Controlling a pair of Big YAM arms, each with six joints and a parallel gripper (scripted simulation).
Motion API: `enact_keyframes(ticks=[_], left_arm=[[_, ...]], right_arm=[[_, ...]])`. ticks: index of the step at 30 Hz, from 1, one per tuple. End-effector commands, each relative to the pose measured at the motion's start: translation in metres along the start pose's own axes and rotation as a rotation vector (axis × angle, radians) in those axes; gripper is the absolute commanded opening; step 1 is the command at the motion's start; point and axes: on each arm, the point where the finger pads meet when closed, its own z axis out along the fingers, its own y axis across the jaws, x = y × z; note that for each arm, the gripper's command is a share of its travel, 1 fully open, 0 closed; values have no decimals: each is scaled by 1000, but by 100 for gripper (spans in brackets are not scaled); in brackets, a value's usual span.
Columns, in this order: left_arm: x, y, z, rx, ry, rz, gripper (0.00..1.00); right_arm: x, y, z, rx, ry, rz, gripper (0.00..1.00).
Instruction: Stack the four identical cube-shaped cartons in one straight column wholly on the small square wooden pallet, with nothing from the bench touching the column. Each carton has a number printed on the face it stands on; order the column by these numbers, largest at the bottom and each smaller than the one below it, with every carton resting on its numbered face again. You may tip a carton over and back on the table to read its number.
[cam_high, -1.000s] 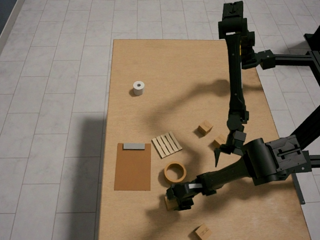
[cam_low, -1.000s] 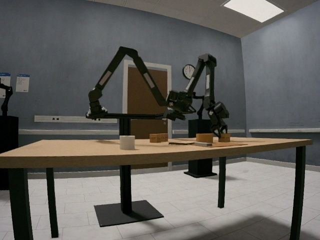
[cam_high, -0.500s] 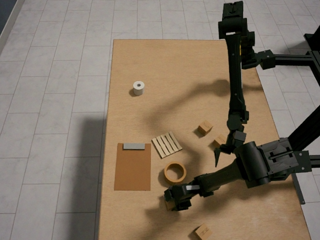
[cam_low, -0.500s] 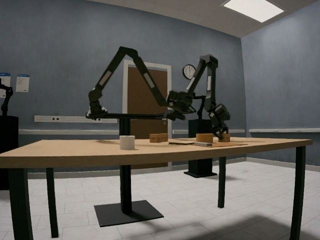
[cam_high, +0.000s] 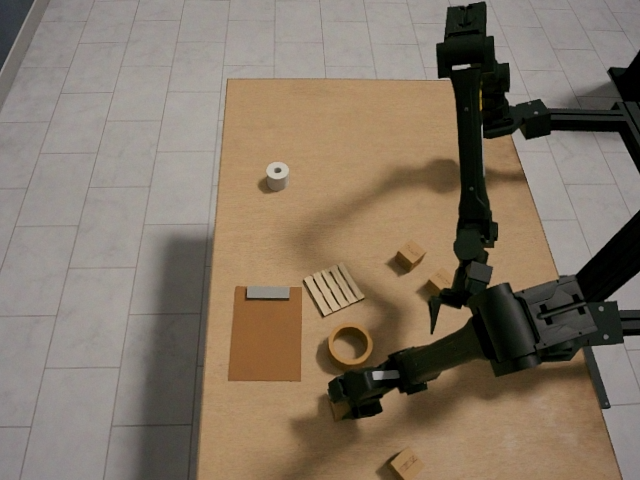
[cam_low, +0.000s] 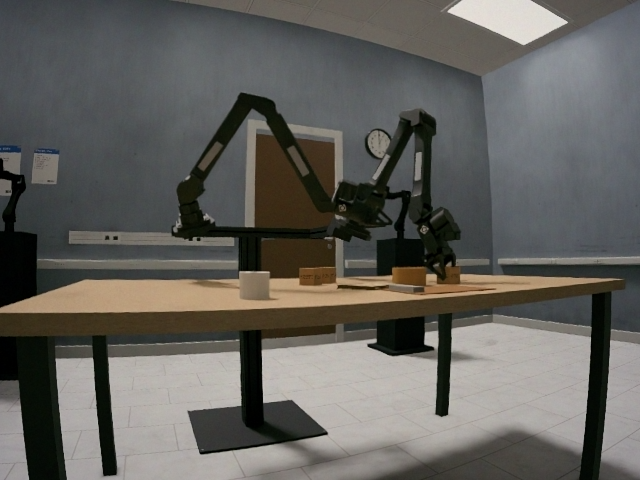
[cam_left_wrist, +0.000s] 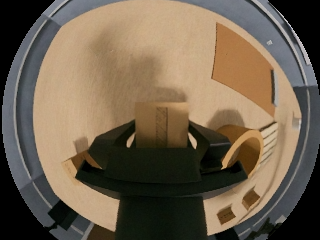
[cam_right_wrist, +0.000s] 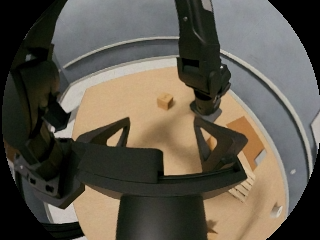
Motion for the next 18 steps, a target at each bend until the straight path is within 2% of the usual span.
enact_keyframes(ticks=[1, 2, 6, 10, 15, 18], left_arm=[[-4, 0, -1, 0, -10, 1, 51], [-4, 0, -1, 0, -10, 1, 49], [-4, 0, -1, 0, -10, 1, 4], [-9, -5, -14, 7, -10, 6, 49], [-27, -4, -45, 7, -10, -3, 50], [-35, -4, -51, 6, -17, -4, 50]], right_arm=[[-25, -10, 3, 20, -46, 4, 100], [-25, -10, 3, 20, -46, 4, 100], [-25, -10, 3, 20, -46, 4, 100], [-25, -10, 3, 20, -46, 4, 100], [-25, -10, 3, 20, -46, 4, 100], [-25, -10, 3, 20, -46, 4, 100]])
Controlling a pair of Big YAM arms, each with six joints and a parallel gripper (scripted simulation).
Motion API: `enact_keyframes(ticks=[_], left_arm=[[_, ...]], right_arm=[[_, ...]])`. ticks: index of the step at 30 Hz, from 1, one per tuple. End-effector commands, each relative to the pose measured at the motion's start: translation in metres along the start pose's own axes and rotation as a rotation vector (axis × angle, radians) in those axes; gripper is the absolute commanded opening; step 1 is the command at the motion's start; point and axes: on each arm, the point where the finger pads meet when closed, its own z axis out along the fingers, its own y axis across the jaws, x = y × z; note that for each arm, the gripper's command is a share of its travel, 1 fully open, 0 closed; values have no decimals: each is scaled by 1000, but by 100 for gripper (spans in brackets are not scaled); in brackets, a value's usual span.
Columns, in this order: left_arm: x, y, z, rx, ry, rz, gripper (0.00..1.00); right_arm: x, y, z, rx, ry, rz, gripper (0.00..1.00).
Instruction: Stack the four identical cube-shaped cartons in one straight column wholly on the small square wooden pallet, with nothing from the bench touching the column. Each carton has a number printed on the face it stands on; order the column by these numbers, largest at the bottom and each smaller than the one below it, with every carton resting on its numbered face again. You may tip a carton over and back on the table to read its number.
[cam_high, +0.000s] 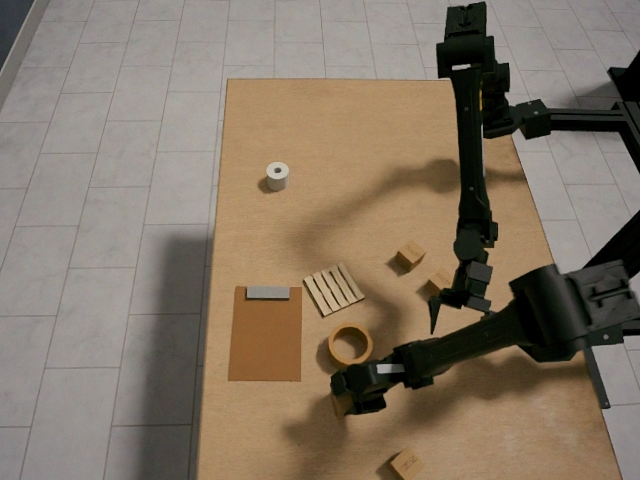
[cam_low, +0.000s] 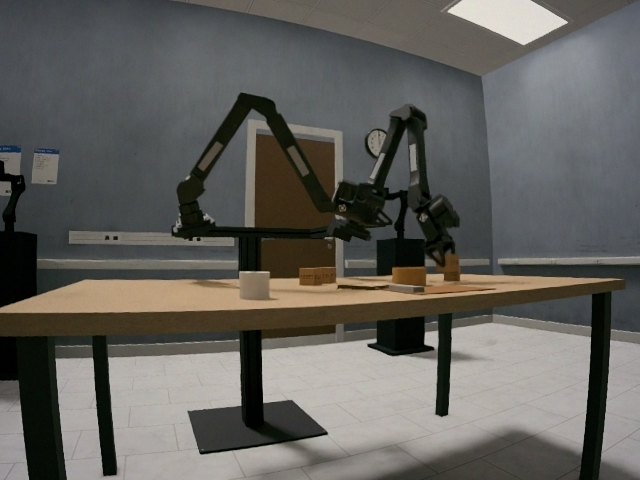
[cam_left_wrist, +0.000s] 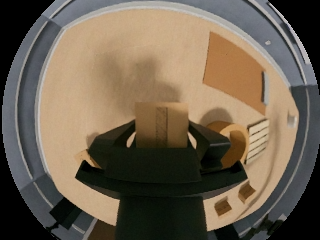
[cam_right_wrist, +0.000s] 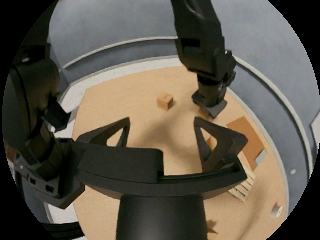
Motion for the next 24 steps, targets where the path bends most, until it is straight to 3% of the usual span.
enact_keyframes(ticks=[1, 3, 5, 9, 14, 16, 20, 24], left_arm=[[-17, -5, -19, 8, -9, -11, 50], [-21, -7, -18, 10, -3, -14, 50], [-19, -15, -11, 17, 15, -23, 50], [-43, -50, 3, 36, 11, -57, 50], [-63, -143, 6, 45, 1, -121, 50], [-63, -143, 6, 45, 1, -121, 50], [-60, -209, -2, 35, -9, -141, 50], [-20, -255, -20, 20, 12, -114, 50]], right_arm=[[-25, -10, 3, 20, -46, 4, 100], [-25, -10, 3, 20, -46, 4, 100], [-37, -30, -1, 51, -71, 0, 100], [-16, -37, -29, 58, -45, -29, 100], [18, -66, -111, 104, -11, -61, 100], [18, -66, -111, 104, -11, -61, 100], [40, -94, -178, 165, 7, -46, 100], [52, -125, -237, 250, -1, 36, 100]])
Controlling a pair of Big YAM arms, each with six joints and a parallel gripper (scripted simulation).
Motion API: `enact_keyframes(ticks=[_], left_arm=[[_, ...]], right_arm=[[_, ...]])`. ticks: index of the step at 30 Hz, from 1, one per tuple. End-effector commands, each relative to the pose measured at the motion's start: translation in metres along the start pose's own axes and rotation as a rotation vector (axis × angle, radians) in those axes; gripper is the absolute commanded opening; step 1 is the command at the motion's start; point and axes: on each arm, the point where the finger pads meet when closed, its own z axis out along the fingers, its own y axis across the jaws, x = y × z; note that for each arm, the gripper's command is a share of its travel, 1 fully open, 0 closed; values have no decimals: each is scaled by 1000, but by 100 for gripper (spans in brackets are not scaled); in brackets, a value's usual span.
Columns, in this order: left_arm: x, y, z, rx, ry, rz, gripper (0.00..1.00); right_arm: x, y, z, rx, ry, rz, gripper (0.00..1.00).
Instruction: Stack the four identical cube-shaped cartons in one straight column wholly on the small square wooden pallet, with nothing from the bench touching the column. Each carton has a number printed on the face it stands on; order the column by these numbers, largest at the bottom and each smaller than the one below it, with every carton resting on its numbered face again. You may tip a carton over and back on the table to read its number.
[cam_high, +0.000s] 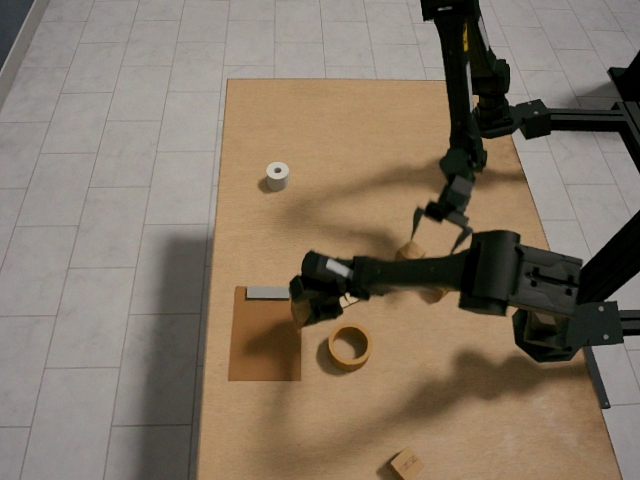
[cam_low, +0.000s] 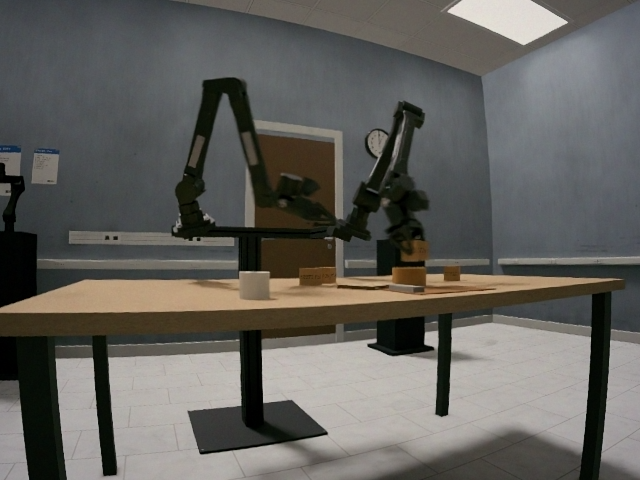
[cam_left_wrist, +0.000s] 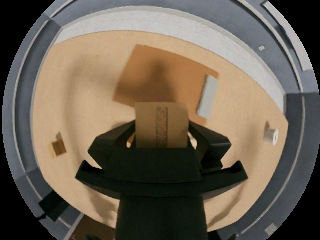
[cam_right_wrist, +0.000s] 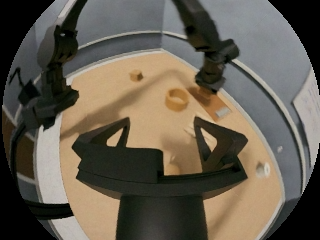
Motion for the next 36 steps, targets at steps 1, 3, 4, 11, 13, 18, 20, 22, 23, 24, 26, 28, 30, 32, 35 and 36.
enact_keyframes(ticks=[1, 3, 4, 11, 13, 18, 20, 22, 23, 24, 26, 28, 30, 32, 35, 36], left_arm=[[39, -45, -14, 11, 40, -34, 50], [59, -59, -25, 7, 44, -11, 50], [66, -63, -29, 6, 45, 0, 50], [88, -77, -49, 0, 34, 34, 50], [93, -81, -51, 1, 30, 46, 50], [99, -84, -53, 5, 32, 76, 50], [97, -81, -51, 0, 33, 72, 50], [94, -86, -49, 0, 32, 60, 50], [95, -88, -49, 1, 33, 63, 50], [91, -86, -44, 3, 21, 51, 50], [91, -86, -44, 3, 21, 51, 50], [90, -80, -37, -8, 24, 42, 50], [100, -75, -34, -12, 34, 52, 50], [103, -75, -29, -11, 34, 63, 50], [107, -74, -23, -11, 34, 63, 50], [108, -74, -21, -11, 34, 63, 50]], right_arm=[[-10, -50, -41, 103, -56, 81, 100], [-6, -69, -60, 151, -63, 112, 100], [-5, -77, -68, 171, -67, 124, 100], [3, -109, -104, 264, -82, 176, 100], [4, -115, -112, 283, -85, 185, 100], [2, -115, -113, 288, -94, 174, 100], [3, -114, -112, 286, -90, 173, 100], [3, -114, -112, 286, -90, 173, 100], [3, -114, -112, 286, -90, 173, 100], [3, -114, -112, 286, -90, 173, 100], [3, -114, -112, 286, -90, 173, 100], [3, -114, -112, 286, -90, 173, 100], [3, -114, -112, 286, -90, 173, 100], [3, -114, -112, 286, -90, 173, 100], [3, -114, -112, 286, -90, 173, 100], [3, -114, -112, 286, -90, 173, 100]])
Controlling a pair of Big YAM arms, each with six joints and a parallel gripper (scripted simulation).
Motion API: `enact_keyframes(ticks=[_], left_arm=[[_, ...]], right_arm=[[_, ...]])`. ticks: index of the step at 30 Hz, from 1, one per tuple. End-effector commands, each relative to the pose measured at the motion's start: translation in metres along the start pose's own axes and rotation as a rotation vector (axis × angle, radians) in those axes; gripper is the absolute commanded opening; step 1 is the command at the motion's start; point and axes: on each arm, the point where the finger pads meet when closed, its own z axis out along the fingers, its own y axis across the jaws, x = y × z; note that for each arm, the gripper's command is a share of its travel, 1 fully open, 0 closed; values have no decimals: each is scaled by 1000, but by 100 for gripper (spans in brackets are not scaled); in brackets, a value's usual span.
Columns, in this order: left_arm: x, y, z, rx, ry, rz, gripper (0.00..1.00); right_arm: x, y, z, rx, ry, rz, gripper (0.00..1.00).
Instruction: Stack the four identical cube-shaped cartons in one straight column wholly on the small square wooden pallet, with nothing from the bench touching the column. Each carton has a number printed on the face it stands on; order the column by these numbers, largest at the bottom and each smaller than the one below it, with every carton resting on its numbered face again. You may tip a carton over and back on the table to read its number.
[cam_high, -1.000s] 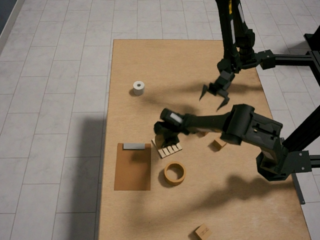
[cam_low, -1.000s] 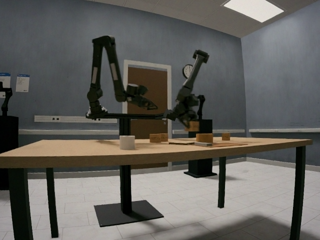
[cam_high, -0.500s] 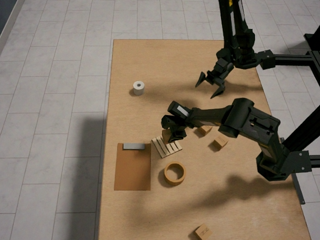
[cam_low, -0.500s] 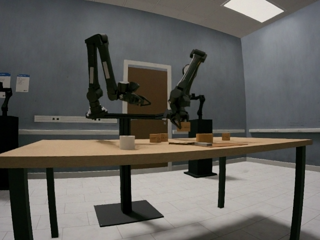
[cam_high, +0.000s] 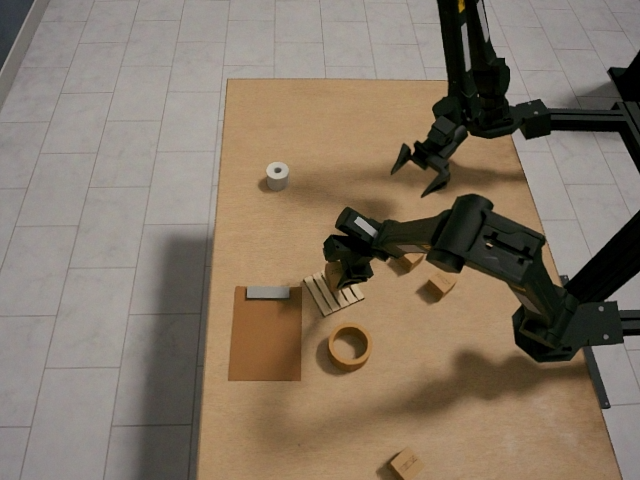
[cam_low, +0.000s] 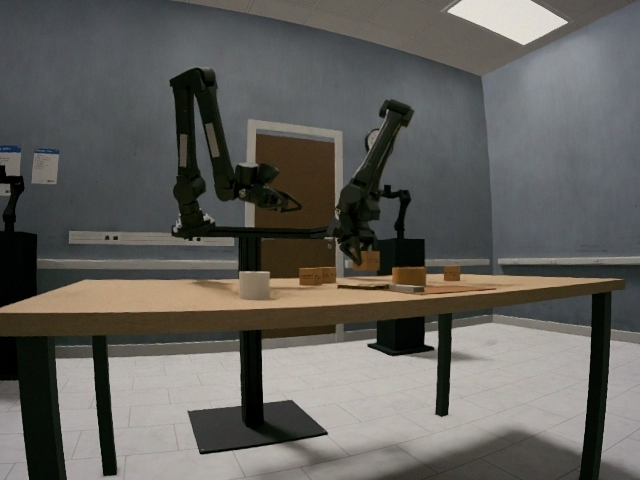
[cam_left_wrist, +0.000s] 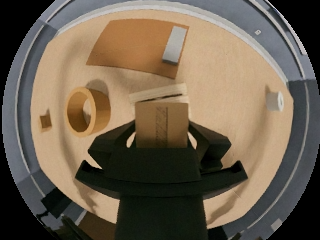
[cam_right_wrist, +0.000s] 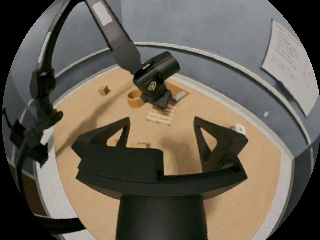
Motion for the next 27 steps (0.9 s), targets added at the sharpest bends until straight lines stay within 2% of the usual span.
enact_keyframes(ticks=[1, 5, 8, 10, 15, 24, 27], left_arm=[[-1, 1, 13, -5, -6, -3, 50], [-5, -3, 19, 0, -15, -12, 50], [-11, -8, 14, 14, -29, -19, 50], [-2, -3, 23, 0, -15, -12, 50], [2, -3, 30, 0, -15, -12, 50], [-4, -4, 27, 8, -27, -20, 50], [6, -1, 34, -2, -13, -10, 50]], right_arm=[[-8, -1, 2, 8, -25, 9, 100], [-8, -1, 2, 8, -25, 9, 100], [-8, -1, 2, 8, -25, 9, 100], [-8, -1, 2, 8, -25, 9, 100], [-8, -1, 2, 8, -25, 9, 100], [-8, -1, 2, 8, -25, 9, 100], [-8, -1, 2, 8, -25, 9, 100]])
